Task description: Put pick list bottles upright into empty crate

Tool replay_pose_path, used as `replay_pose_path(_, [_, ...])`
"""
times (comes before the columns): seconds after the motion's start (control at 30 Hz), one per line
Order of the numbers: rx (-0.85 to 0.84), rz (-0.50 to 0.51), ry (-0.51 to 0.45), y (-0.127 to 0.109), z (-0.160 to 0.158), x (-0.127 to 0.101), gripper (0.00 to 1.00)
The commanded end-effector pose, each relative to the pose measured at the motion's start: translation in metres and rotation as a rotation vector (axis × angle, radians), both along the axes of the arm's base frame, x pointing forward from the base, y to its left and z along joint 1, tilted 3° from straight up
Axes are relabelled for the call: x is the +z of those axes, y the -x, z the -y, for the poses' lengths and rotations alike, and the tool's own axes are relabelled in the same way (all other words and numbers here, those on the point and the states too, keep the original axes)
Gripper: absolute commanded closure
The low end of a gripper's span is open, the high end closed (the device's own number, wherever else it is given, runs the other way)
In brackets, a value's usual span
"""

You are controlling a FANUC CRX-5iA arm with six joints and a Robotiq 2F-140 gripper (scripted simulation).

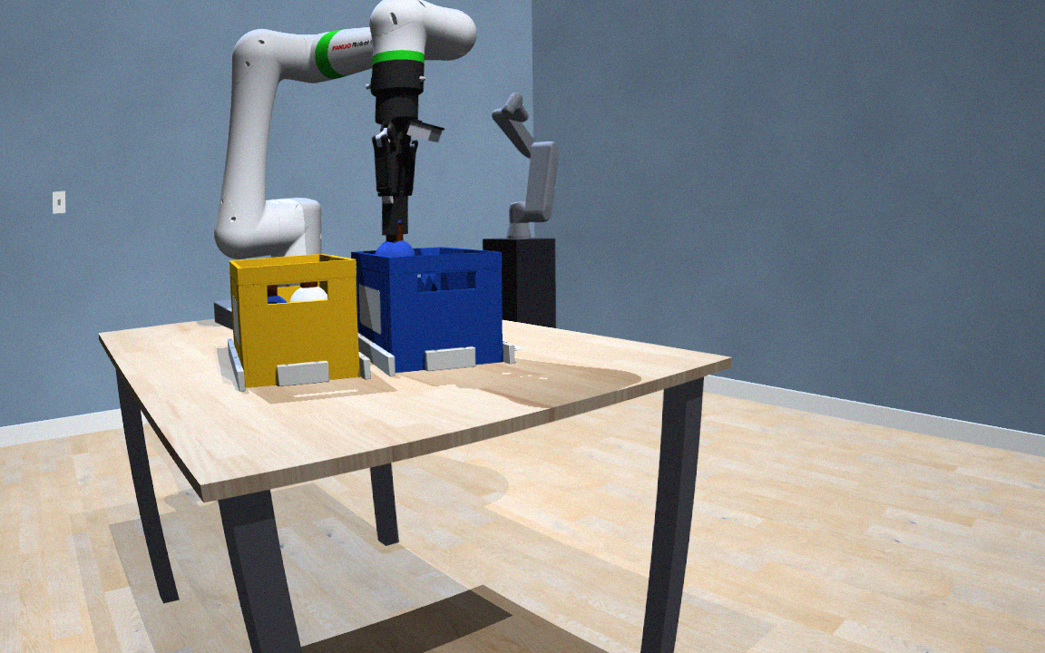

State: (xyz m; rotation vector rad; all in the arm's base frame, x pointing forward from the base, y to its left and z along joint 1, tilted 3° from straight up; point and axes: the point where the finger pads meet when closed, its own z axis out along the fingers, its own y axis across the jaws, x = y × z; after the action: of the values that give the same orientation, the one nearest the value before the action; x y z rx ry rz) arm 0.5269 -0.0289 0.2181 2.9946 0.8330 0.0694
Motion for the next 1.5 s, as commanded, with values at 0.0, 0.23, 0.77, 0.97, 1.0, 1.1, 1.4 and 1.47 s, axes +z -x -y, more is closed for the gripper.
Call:
replay_pose_path(0.0, [0.000, 0.002, 0.000, -0.001, 0.000, -0.001, 0.90])
replay_pose_path(0.23, [0.000, 0.002, 0.000, -0.001, 0.000, -0.008, 0.90])
replay_pose_path(0.77, [0.000, 0.002, 0.000, -0.002, 0.001, -0.022, 0.90])
replay_pose_path(0.97, [0.000, 0.002, 0.000, -0.002, 0.001, -0.028, 0.90])
replay_pose_path(1.0, [0.000, 0.002, 0.000, -0.002, 0.001, -0.028, 0.90])
replay_pose_path(1.1, [0.000, 0.002, 0.000, -0.002, 0.001, -0.030, 0.90])
replay_pose_path(1.4, [0.000, 0.002, 0.000, -0.002, 0.001, -0.038, 0.90])
replay_pose_path(1.47, [0.000, 0.002, 0.000, -0.003, 0.001, -0.039, 0.90])
